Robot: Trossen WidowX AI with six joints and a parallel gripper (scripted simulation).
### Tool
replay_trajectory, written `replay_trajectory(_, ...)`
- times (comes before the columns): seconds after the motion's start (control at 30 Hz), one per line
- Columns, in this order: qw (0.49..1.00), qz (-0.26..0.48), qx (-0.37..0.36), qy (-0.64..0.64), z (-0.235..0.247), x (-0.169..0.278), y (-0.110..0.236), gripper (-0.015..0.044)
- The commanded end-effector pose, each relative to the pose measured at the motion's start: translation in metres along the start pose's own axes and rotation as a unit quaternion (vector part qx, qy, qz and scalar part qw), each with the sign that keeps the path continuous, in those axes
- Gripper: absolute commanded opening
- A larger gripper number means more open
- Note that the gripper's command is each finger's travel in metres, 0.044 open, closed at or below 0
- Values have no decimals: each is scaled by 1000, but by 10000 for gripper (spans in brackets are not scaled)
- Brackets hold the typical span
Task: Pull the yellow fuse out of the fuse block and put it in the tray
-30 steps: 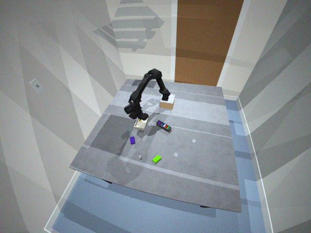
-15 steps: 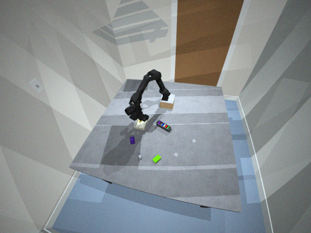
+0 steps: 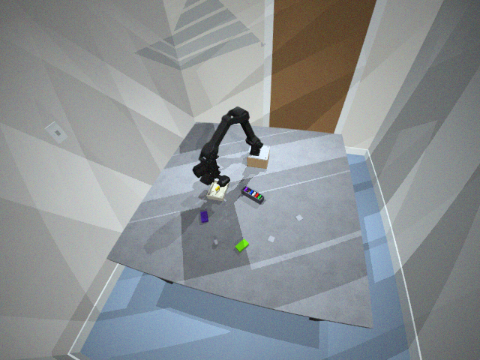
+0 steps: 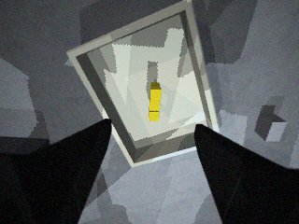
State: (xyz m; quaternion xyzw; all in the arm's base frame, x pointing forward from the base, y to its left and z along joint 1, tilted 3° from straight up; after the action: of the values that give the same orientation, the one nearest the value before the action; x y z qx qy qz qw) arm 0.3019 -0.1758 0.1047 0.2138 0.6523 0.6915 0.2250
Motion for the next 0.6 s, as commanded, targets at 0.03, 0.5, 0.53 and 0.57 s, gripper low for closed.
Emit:
replay_trajectory(0.03, 1000, -8, 0, 2, 0, -1, 29, 330)
replay_trajectory(0.5, 1000, -8, -1, 0, 0, -1, 28, 330)
replay_trajectory(0.53, 1000, -8, -1, 0, 0, -1, 28, 330)
replay_trajectory(0.57, 1000, -8, -1, 0, 0, -1, 28, 330)
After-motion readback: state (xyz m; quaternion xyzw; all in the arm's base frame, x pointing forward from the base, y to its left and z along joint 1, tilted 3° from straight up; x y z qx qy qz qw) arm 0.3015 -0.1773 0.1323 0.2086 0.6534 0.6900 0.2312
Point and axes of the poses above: the point midway between the two fingers, 35 mm back from their tips, its own y axis back along the fingers, its own z axis across the jaws, x = y × z, the point moved 9 cm from there along y, back along the fingers, and after that the axes turned 13 degrees about -y, right-handed, at the moved point
